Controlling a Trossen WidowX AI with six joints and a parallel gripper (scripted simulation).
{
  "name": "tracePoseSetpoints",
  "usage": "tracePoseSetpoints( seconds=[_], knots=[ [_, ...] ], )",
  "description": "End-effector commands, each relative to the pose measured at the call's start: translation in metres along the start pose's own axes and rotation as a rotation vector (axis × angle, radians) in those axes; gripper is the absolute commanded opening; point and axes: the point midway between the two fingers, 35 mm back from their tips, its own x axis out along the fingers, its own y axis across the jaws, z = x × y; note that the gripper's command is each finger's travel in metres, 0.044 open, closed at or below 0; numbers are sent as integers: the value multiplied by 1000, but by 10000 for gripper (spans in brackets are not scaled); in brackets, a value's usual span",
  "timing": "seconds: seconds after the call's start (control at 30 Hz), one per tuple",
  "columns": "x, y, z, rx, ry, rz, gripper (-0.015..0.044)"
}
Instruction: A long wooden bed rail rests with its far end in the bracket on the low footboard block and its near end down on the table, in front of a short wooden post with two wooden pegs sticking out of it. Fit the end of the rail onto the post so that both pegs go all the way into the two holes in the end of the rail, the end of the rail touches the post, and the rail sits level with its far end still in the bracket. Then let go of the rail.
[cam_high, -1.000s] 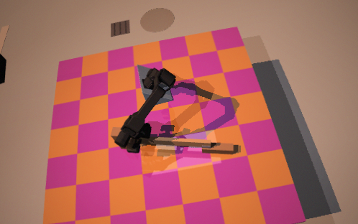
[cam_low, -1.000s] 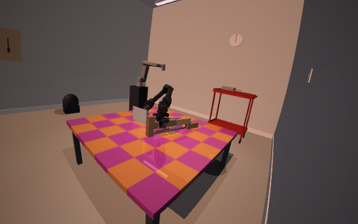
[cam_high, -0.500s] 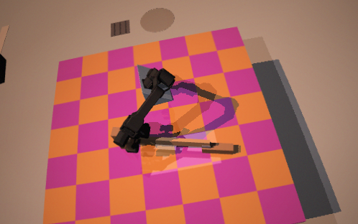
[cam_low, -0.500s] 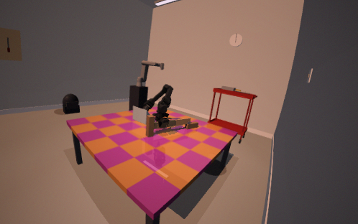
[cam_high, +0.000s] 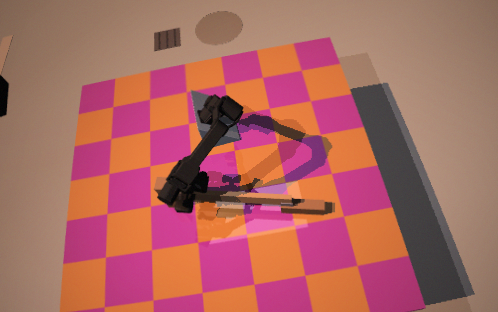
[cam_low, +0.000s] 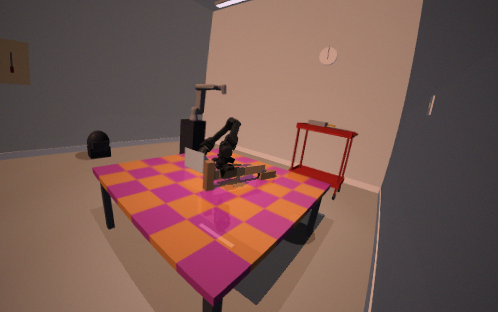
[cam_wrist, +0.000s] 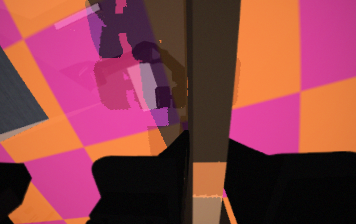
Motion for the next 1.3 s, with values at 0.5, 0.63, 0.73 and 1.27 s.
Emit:
tracePoseSetpoints(
  seconds=[0.5, 0.63, 0.73, 1.27],
  knots=[
    [0, 0, 0, 0, -1, 0, 289],
    [0, 0, 0, 0, -1, 0, 394],
    [0, 0, 0, 0, -1, 0, 440],
    [-30, 1, 31, 0, 8, -9, 440]
  ],
)
